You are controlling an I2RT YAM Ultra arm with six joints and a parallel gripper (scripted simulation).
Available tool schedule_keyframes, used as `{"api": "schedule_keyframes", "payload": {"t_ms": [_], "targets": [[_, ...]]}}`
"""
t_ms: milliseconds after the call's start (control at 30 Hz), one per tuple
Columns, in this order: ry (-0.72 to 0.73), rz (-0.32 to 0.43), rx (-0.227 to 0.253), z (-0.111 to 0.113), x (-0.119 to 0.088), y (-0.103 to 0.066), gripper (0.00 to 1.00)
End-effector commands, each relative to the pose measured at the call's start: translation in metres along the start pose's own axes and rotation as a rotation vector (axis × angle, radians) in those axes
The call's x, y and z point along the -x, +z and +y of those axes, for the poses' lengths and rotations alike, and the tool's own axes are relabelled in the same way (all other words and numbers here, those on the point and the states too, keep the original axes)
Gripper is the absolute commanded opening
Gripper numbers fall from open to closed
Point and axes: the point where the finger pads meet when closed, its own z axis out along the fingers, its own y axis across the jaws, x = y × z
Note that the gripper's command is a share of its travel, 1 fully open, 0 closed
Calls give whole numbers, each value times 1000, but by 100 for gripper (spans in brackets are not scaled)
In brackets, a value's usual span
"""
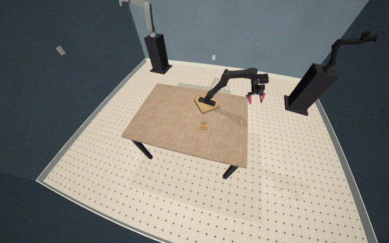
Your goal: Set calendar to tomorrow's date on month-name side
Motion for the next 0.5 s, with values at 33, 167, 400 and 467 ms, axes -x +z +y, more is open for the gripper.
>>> {"api": "schedule_keyframes", "payload": {"t_ms": [33, 167, 400, 467], "targets": [[8, -8, 9, 0, 3, -4, 100], [40, -16, 12, -9, 11, -8, 100], [149, 42, -67, -50, 19, 26, 100], [213, 73, -111, -76, 23, 41, 100]]}}
